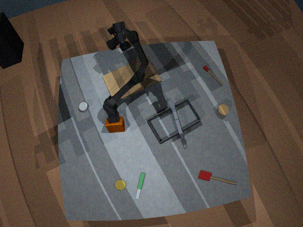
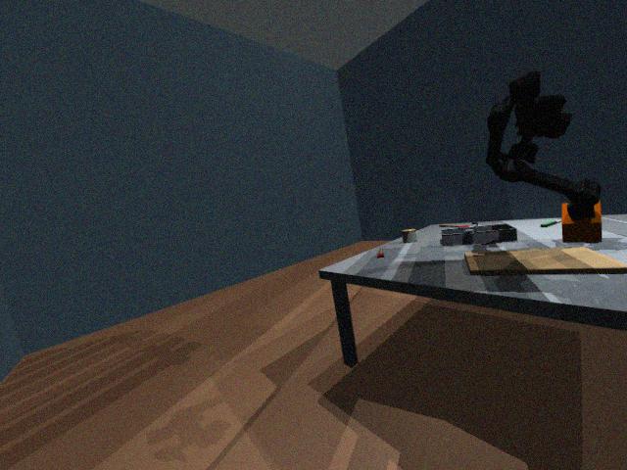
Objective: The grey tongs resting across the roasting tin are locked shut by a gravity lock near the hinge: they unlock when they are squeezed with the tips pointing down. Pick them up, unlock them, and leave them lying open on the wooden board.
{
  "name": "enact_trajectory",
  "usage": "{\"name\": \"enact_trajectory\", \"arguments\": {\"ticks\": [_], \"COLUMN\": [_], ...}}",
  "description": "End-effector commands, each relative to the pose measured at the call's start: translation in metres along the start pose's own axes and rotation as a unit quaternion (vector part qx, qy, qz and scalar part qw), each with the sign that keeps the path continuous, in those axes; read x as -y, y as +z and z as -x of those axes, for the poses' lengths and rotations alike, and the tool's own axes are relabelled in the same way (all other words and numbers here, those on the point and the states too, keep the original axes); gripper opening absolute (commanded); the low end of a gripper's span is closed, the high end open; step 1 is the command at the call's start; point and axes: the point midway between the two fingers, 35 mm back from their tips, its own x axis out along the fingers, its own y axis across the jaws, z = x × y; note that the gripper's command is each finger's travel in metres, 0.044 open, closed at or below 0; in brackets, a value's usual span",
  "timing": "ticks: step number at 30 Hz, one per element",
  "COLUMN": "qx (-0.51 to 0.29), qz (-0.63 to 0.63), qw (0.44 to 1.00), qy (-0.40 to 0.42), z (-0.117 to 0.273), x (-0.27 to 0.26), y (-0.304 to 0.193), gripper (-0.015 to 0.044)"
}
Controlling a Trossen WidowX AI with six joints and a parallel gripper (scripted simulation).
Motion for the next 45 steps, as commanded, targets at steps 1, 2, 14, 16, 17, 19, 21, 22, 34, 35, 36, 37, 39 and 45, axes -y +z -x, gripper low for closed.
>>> {"name": "enact_trajectory", "arguments": {"ticks": [1,2,14,16,17,19,21,22,34,35,36,37,39,45], "qx": [-0.001,-0.003,-0.068,-0.084,-0.091,-0.104,-0.116,-0.122,-0.232,-0.243,-0.256,-0.268,-0.292,-0.364], "qz": [0.000,0.001,-0.075,-0.097,-0.107,-0.124,-0.140,-0.149,-0.297,-0.313,-0.330,-0.346,-0.377,-0.469], "qw": [1.000,1.000,0.993,0.989,0.987,0.983,0.978,0.976,0.911,0.901,0.891,0.880,0.857,0.777], "qy": [0.001,0.003,0.061,0.075,0.081,0.091,0.100,0.105,0.169,0.175,0.180,0.185,0.194,0.209], "z": [0.000,0.000,-0.007,-0.013,-0.016,-0.022,-0.028,-0.032,-0.094,-0.101,-0.107,-0.113,-0.124,-0.148], "x": [0.000,0.001,0.017,0.019,0.019,0.019,0.019,0.018,-0.015,-0.021,-0.028,-0.035,-0.050,-0.104], "y": [0.000,0.001,0.035,0.042,0.045,0.050,0.054,0.056,0.061,0.059,0.057,0.054,0.047,0.021], "gripper": [0.0374,0.0348,0.0260,0.0260,0.0260,0.0260,0.0260,0.0260,0.0260,0.0260,0.0260,0.0260,0.0260,0.0260]}}
